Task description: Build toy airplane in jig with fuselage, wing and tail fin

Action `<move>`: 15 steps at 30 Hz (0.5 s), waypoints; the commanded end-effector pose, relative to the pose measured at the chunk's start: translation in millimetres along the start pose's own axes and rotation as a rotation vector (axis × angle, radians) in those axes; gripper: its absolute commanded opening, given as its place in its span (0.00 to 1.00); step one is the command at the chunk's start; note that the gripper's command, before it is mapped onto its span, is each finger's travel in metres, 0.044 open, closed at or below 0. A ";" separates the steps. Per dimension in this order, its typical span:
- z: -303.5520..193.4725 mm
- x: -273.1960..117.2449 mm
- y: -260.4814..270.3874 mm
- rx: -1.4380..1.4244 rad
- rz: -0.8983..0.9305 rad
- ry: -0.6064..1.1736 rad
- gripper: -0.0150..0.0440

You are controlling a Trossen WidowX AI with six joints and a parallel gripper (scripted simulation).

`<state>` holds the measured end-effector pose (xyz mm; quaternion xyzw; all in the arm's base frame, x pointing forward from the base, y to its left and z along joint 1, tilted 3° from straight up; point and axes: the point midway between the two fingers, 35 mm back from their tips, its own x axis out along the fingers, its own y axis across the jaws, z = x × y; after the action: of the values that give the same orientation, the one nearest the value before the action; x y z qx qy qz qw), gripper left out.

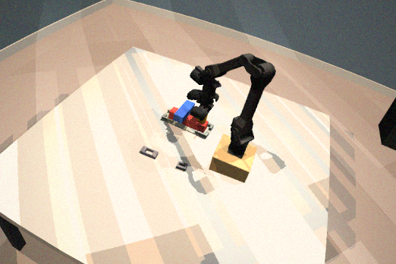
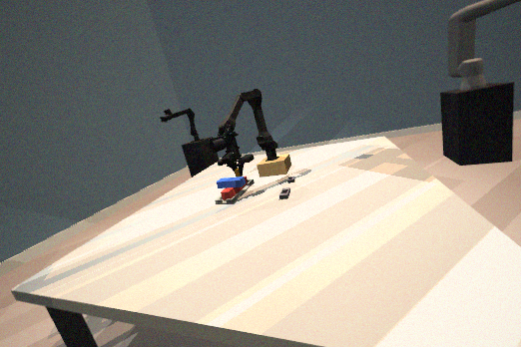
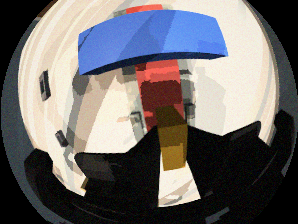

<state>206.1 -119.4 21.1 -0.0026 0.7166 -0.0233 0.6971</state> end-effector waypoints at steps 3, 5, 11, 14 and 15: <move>0.1 -0.3 -0.1 0.000 0.000 0.000 0.26; 0.1 -0.3 -0.1 0.000 0.000 0.000 0.25; 0.1 -0.3 -0.1 0.000 0.000 0.000 0.43; 0.1 -0.3 -0.1 0.000 0.000 0.000 0.57; 0.1 -0.3 -0.1 0.000 0.000 0.000 0.61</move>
<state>206.1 -119.3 21.1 -0.0024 0.7165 -0.0232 0.6972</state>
